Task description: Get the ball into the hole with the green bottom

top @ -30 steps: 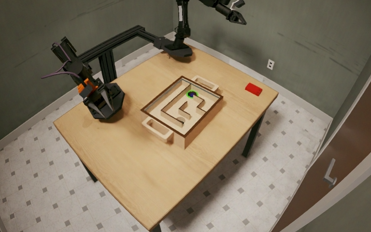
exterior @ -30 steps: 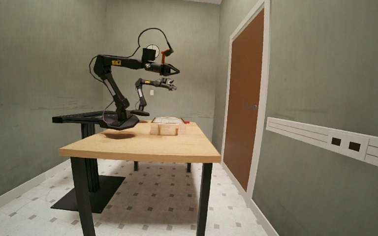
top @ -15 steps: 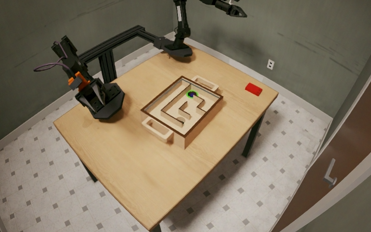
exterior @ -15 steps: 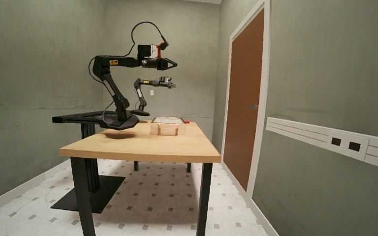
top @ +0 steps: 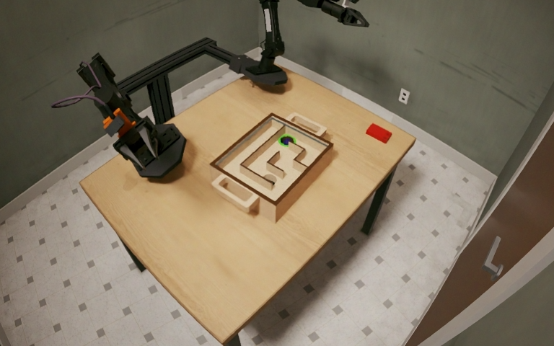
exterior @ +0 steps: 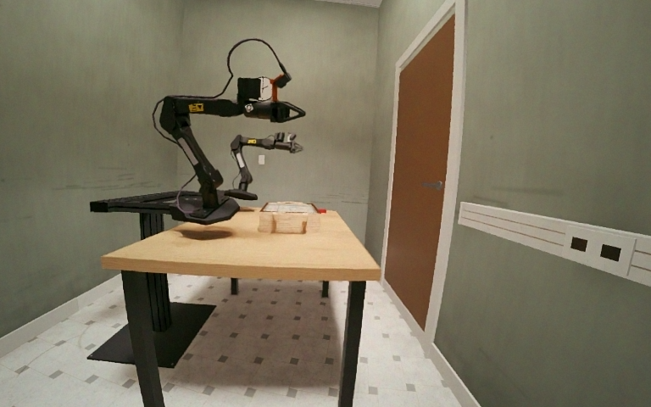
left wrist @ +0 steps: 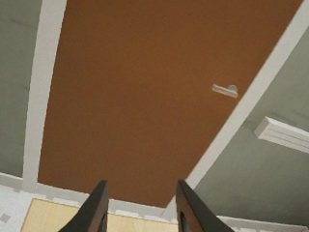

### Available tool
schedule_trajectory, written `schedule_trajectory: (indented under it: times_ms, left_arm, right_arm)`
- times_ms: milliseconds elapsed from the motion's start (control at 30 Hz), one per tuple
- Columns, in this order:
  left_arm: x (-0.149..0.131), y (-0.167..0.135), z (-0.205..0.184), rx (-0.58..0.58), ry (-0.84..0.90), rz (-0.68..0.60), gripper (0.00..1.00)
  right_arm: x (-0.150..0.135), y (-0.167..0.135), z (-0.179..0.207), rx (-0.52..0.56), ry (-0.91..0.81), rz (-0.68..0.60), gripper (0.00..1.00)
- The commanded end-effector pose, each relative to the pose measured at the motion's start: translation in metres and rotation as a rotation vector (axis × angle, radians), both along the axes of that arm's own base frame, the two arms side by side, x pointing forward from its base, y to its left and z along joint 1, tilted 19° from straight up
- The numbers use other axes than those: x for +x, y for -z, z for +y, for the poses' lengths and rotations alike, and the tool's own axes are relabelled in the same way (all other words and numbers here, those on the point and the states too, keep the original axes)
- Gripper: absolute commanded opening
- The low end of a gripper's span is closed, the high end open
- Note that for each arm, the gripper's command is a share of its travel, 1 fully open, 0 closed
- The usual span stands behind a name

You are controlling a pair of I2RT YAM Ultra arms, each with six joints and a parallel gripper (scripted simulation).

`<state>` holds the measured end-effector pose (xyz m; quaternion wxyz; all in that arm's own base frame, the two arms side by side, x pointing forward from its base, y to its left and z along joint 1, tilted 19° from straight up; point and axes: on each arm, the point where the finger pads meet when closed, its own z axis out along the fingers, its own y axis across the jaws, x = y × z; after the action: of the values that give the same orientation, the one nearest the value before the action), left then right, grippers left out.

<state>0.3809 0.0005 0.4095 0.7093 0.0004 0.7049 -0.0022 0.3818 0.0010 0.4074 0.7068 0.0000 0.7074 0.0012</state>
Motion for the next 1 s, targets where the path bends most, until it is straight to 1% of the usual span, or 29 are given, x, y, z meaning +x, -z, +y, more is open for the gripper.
schedule_trajectory:
  times_ms: [0, 67, 100, 167, 200, 233, 300, 633, 667, 733, 767, 800, 900, 967]
  left_arm:
    - [-0.001, -0.021, 0.002, 0.013, 0.002, -0.048, 0.36]
    - [0.001, -0.018, 0.003, 0.013, -0.007, -0.040, 0.36]
    - [-0.004, -0.023, 0.004, 0.013, -0.011, -0.053, 0.36]
    - [-0.004, -0.023, 0.004, 0.013, -0.011, -0.053, 0.36]
    - [-0.002, -0.013, 0.001, 0.013, -0.005, -0.032, 0.36]
    - [-0.005, -0.024, 0.006, 0.013, -0.020, -0.056, 0.36]
    - [-0.004, -0.023, 0.005, 0.014, -0.017, -0.051, 0.36]
    - [0.000, -0.002, 0.006, 0.014, -0.021, -0.004, 0.36]
    - [0.001, 0.000, 0.003, 0.014, -0.013, 0.001, 0.36]
    - [0.001, 0.000, 0.003, 0.014, -0.013, 0.001, 0.36]
    - [0.000, -0.002, 0.000, 0.014, -0.002, -0.004, 0.36]
    - [0.001, 0.005, 0.000, 0.014, 0.001, 0.011, 0.36]
    - [0.003, 0.010, -0.001, 0.014, 0.003, 0.022, 0.36]
    - [0.001, -0.005, -0.002, 0.014, 0.005, -0.014, 0.36]
  right_arm:
    - [-0.009, -0.018, 0.009, -0.015, -0.026, -0.044, 0.36]
    - [-0.009, -0.017, 0.008, -0.015, -0.022, -0.044, 0.36]
    - [-0.010, -0.016, 0.008, -0.015, -0.019, -0.045, 0.36]
    - [-0.010, -0.016, 0.008, -0.015, -0.019, -0.045, 0.36]
    - [-0.010, -0.016, 0.008, -0.015, -0.019, -0.045, 0.36]
    - [-0.010, -0.016, 0.007, -0.015, -0.015, -0.046, 0.36]
    - [-0.010, -0.014, 0.007, -0.015, -0.017, -0.044, 0.36]
    - [-0.009, 0.000, 0.007, -0.015, -0.016, -0.018, 0.36]
    - [-0.010, -0.013, 0.007, -0.015, -0.016, -0.037, 0.36]
    - [-0.010, -0.013, 0.007, -0.015, -0.016, -0.037, 0.36]
    - [-0.004, -0.008, 0.006, -0.015, -0.014, -0.023, 0.36]
    - [-0.010, -0.018, 0.008, -0.015, -0.017, -0.046, 0.36]
    - [-0.010, -0.019, 0.008, -0.015, -0.017, -0.048, 0.36]
    - [-0.010, -0.021, 0.008, -0.015, -0.017, -0.049, 0.36]
